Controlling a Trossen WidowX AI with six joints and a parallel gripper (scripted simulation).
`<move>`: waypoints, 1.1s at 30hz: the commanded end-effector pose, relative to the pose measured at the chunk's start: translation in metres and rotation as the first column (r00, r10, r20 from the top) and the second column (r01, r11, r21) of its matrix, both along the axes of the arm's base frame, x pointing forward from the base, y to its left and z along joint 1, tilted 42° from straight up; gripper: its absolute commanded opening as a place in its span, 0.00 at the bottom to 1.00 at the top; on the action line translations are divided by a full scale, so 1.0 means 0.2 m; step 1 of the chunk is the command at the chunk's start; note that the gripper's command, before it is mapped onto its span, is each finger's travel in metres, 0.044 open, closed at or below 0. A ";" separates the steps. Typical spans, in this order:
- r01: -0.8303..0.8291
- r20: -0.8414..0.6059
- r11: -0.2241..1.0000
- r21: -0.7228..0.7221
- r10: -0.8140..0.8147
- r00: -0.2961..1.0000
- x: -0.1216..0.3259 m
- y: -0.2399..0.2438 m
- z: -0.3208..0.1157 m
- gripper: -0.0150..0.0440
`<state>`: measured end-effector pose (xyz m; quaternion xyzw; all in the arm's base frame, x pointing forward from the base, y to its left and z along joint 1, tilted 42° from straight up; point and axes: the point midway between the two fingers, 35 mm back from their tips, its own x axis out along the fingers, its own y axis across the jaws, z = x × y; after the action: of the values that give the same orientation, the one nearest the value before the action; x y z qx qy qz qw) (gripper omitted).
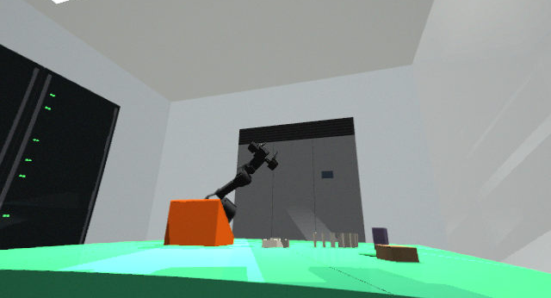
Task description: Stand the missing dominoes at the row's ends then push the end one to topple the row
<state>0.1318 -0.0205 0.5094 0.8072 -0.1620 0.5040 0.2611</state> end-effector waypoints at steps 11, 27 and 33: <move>0.262 -0.470 0.892 -0.369 -0.421 0.776 0.74 -0.16 -0.29 1.00; -0.264 -0.541 0.474 -0.840 -0.762 0.356 1.37 -0.26 -1.16 1.00; -0.544 -0.495 0.255 -0.799 -0.793 0.355 1.43 -0.24 -1.51 1.00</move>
<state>0.4049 -0.0735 0.2725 0.6525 0.1276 -0.0737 0.7433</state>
